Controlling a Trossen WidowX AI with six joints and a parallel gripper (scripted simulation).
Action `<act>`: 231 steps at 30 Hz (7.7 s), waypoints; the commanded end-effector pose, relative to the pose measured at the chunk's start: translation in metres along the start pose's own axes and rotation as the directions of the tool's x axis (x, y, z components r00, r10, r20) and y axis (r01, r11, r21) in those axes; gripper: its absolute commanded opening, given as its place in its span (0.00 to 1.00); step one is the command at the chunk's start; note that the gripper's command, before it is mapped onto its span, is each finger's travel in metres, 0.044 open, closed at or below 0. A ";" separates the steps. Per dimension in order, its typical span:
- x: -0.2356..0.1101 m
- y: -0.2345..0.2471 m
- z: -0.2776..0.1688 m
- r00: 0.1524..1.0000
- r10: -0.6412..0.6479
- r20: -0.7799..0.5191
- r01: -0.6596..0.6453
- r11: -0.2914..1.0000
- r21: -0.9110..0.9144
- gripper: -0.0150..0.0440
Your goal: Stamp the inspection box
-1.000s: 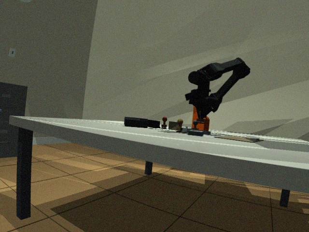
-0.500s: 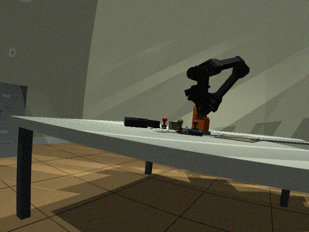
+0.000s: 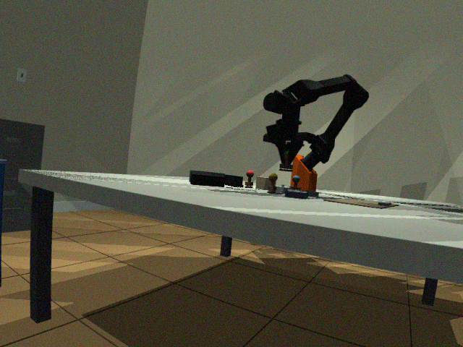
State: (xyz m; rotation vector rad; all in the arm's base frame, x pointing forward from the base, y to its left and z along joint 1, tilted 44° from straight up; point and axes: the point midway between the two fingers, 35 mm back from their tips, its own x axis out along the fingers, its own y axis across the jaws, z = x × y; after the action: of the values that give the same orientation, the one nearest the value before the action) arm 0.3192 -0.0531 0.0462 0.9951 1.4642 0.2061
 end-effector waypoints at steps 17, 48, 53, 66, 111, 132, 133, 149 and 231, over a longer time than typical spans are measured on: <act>0.001 -0.072 0.050 1.000 -0.004 0.004 0.006 0.852 -0.524 0.25; 0.015 -0.106 0.065 1.000 0.000 0.006 0.004 0.714 -0.701 0.25; 0.018 -0.106 0.065 1.000 0.000 0.006 0.004 0.714 -0.700 0.25; 0.027 -0.106 0.066 1.000 0.000 0.008 0.005 0.714 -0.700 0.25; 0.057 -0.106 0.065 1.000 0.001 0.011 0.006 0.715 -0.699 0.25; 0.070 -0.105 0.064 1.000 0.002 0.012 0.007 0.716 -0.698 0.25; 0.070 -0.105 0.064 1.000 0.002 0.012 0.007 0.716 -0.698 0.25; 0.073 -0.105 0.064 1.000 0.002 0.012 0.007 0.716 -0.698 0.25; 0.077 -0.105 0.064 1.000 0.003 0.012 0.006 0.716 -0.698 0.25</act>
State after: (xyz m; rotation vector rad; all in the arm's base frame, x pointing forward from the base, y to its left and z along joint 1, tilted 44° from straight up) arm 0.3404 -0.0953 -0.0907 0.3622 1.2148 0.6962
